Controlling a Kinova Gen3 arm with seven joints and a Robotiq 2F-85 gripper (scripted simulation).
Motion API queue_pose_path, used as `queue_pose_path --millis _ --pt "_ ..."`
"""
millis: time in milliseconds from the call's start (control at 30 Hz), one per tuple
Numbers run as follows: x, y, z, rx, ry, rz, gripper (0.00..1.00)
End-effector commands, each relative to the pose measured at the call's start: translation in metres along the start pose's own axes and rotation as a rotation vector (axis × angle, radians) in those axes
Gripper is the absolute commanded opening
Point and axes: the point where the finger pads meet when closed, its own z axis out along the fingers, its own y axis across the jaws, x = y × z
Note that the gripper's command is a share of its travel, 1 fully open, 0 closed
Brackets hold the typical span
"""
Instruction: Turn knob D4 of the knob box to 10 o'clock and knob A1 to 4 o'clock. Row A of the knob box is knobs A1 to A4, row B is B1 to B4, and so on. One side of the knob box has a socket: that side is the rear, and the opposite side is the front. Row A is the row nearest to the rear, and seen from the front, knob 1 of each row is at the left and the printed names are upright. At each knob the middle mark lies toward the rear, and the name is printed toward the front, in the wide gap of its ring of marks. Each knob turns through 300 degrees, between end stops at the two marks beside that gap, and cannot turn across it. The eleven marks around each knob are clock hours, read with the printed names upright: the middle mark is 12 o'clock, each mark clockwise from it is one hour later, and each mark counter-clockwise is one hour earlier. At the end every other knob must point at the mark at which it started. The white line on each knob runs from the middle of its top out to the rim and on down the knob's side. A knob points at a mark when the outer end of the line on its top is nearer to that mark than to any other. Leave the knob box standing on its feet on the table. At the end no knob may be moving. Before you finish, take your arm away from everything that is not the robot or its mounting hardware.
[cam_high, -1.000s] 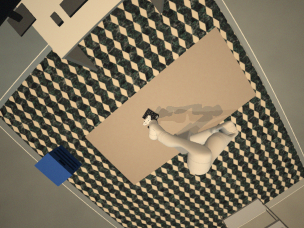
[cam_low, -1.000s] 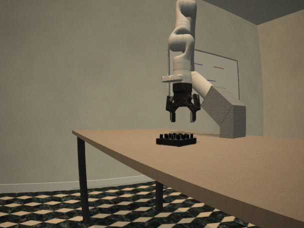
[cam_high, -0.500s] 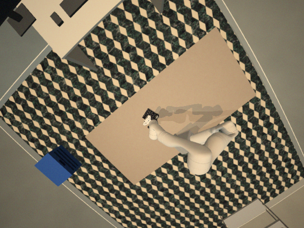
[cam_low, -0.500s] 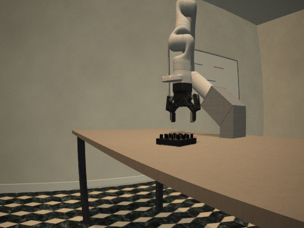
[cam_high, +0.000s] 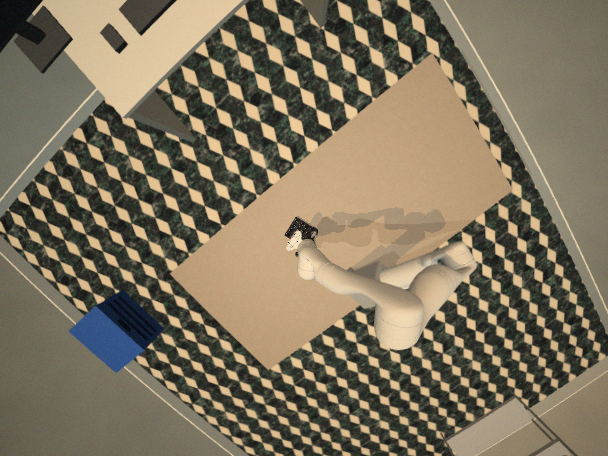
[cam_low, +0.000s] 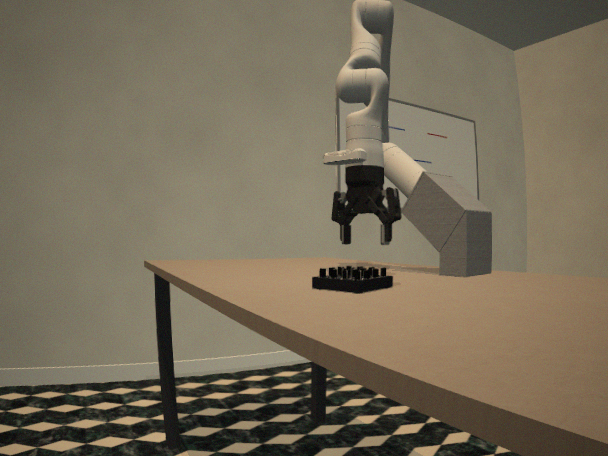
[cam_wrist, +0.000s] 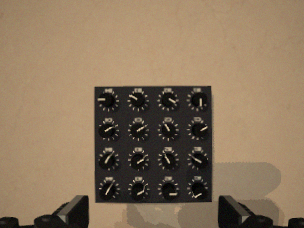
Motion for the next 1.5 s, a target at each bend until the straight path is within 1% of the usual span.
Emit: queue_pose_path --millis 0,600,800,1100,1167,1467 --pt "0.001 0.0 -0.001 0.001 0.002 0.0 1.0" --pt "-0.004 0.0 -0.001 0.001 0.002 0.0 1.0" --pt "-0.012 0.0 -0.001 0.001 0.002 0.0 1.0" --pt "-0.031 0.0 -0.001 0.001 0.002 0.0 1.0" --pt "-0.031 0.0 -0.001 0.001 0.002 0.0 1.0" --pt "-0.048 0.0 -0.001 0.001 0.001 0.0 1.0"
